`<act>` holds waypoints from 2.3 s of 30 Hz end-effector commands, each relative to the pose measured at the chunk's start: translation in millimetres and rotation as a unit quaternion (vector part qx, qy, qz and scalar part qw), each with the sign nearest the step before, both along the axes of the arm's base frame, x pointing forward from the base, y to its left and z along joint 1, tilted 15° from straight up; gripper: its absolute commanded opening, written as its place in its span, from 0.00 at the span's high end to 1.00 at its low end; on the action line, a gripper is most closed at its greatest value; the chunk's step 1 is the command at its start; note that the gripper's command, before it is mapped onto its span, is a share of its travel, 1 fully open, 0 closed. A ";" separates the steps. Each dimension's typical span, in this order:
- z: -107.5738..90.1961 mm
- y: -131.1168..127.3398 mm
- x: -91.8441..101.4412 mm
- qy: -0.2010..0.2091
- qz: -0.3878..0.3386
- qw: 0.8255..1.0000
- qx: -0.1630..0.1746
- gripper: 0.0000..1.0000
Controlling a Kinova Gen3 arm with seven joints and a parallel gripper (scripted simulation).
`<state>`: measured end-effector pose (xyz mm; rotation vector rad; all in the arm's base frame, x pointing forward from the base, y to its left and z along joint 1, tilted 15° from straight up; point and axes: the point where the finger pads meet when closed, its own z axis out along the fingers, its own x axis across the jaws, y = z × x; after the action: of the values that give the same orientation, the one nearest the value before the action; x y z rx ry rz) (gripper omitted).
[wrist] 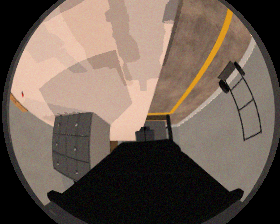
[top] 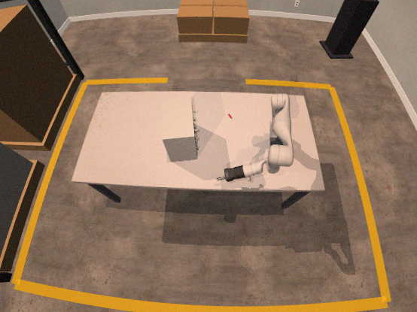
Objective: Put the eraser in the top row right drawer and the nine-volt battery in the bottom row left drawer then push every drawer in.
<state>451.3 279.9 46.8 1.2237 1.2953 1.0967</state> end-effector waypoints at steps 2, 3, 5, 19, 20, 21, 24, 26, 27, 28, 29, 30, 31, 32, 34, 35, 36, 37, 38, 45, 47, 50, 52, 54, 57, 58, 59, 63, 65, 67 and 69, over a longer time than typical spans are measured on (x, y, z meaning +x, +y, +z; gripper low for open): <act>0.8 11.3 -2.6 0.002 -0.001 1.000 0.003 1.00; 0.5 11.3 -2.7 0.002 -0.001 1.000 0.008 1.00; 1.1 15.0 -3.3 0.002 -0.001 1.000 0.003 1.00; 2.5 35.5 -7.1 0.003 -0.001 1.000 0.005 1.00; 2.6 37.1 -7.3 0.003 -0.001 1.000 0.005 1.00; 2.7 38.6 -7.6 0.003 -0.001 1.000 0.004 1.00; 2.9 43.0 -8.4 0.003 -0.001 1.000 0.005 1.00; 3.1 45.8 -8.9 0.003 -0.001 1.000 0.005 1.00; 3.2 47.2 -9.2 0.003 -0.001 1.000 0.005 1.00; 3.3 48.5 -9.4 0.003 -0.001 1.000 0.005 1.00; 3.3 48.5 -9.4 0.003 -0.001 1.000 0.005 1.00; 3.3 48.5 -9.4 0.003 -0.001 1.000 0.005 1.00; 2.7 49.8 -9.7 0.003 -0.001 1.000 0.010 1.00; 3.0 51.0 -10.0 0.003 -0.001 1.000 0.007 1.00; 3.5 53.6 -10.4 0.003 -0.001 1.000 0.004 1.00; 3.6 54.9 -10.6 0.003 -0.001 1.000 0.006 1.00; 3.7 56.1 -10.8 0.003 -0.001 1.000 0.006 1.00; 3.8 57.2 -11.0 0.003 -0.001 1.000 0.005 1.00; 3.8 58.3 -11.2 0.003 -0.001 1.000 0.005 1.00; 4.3 65.4 -12.5 0.003 -0.001 1.000 0.006 1.00; 4.3 65.4 -12.5 0.003 -0.001 1.000 0.006 1.00; 4.3 68.0 -13.0 0.003 -0.001 1.000 0.005 1.00; 4.5 69.7 -13.3 0.003 -0.001 1.000 0.007 1.00; 4.6 71.2 -13.6 0.003 -0.001 1.000 0.007 1.00; 4.7 73.2 -13.9 0.003 -0.001 1.000 0.008 1.00; 4.8 73.9 -14.0 0.003 -0.001 1.000 0.007 1.00; 4.8 74.5 -14.1 0.003 -0.001 1.000 0.007 1.00; 4.9 76.1 -14.4 0.003 -0.001 1.000 0.008 1.00; 4.8 76.6 -14.5 0.003 -0.001 1.000 0.010 1.00; 5.0 77.5 -14.7 0.004 -0.001 1.000 0.007 1.00; 5.1 78.4 -14.8 0.004 -0.001 1.000 0.008 1.00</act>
<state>438.3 354.6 51.0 1.2344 1.2937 1.1034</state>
